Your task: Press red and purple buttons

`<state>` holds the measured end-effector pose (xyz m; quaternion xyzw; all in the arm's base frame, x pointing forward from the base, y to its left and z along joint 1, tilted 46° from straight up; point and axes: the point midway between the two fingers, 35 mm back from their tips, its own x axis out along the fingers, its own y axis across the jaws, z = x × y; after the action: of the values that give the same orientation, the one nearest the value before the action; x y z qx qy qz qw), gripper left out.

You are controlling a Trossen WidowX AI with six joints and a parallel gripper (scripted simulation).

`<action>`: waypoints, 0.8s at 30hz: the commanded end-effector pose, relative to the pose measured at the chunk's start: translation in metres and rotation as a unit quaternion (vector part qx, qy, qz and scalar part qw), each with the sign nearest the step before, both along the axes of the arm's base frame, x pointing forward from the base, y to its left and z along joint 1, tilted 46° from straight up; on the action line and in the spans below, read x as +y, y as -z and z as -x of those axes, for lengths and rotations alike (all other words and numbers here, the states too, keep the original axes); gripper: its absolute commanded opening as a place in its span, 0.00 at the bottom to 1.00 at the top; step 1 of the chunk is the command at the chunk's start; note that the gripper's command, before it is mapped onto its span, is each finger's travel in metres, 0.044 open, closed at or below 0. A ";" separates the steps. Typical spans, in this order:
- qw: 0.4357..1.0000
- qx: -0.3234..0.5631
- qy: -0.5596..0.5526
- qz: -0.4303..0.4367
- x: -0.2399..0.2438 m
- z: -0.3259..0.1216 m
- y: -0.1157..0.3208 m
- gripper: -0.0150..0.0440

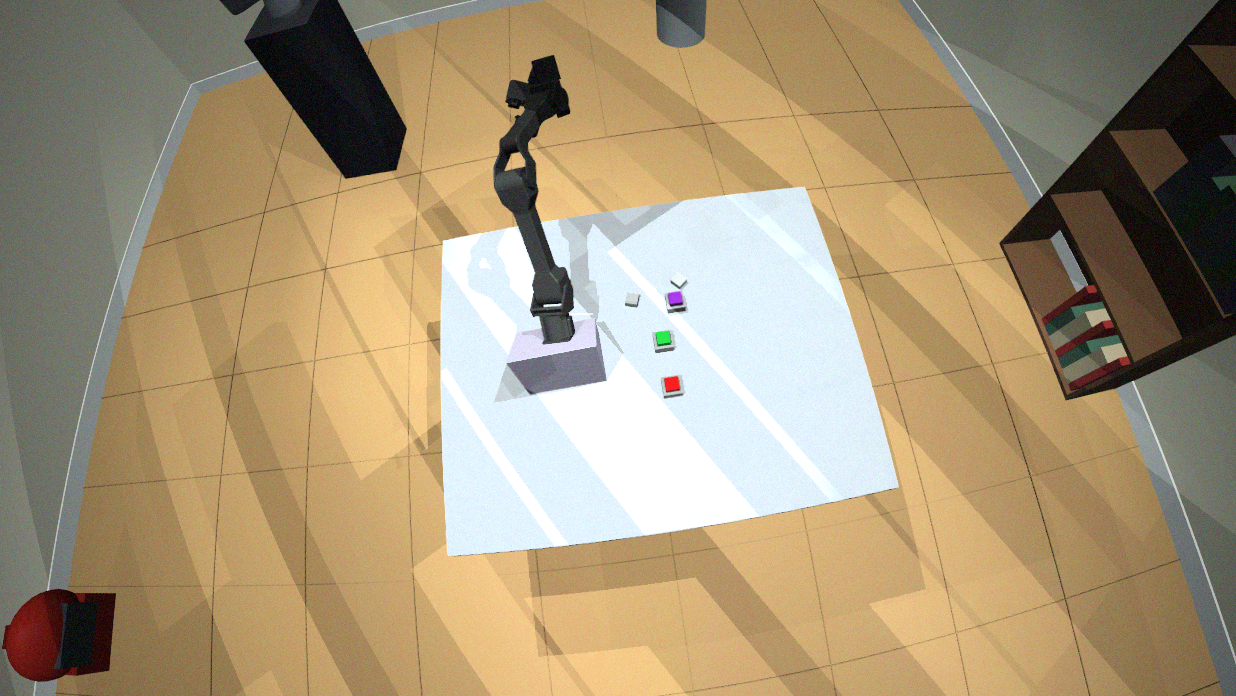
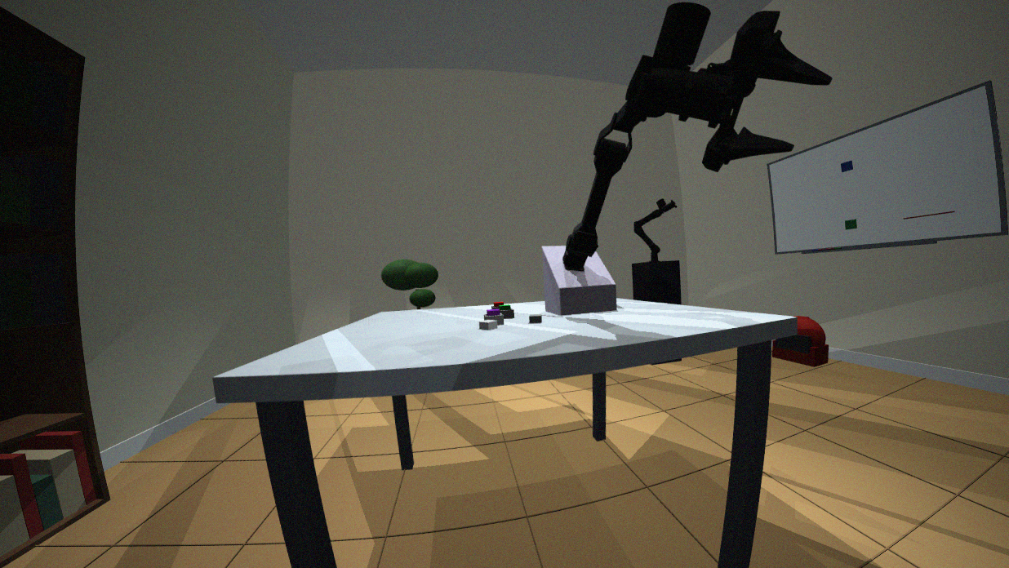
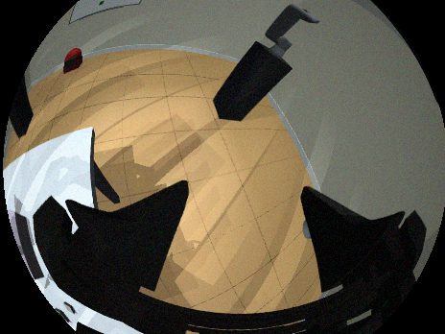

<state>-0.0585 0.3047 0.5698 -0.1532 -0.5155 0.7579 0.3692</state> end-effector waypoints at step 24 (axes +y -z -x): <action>0.842 0.213 0.344 0.358 0.066 -0.314 0.259 0.93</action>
<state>0.2161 0.3857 0.3522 -0.2778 -0.1056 0.7442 0.5982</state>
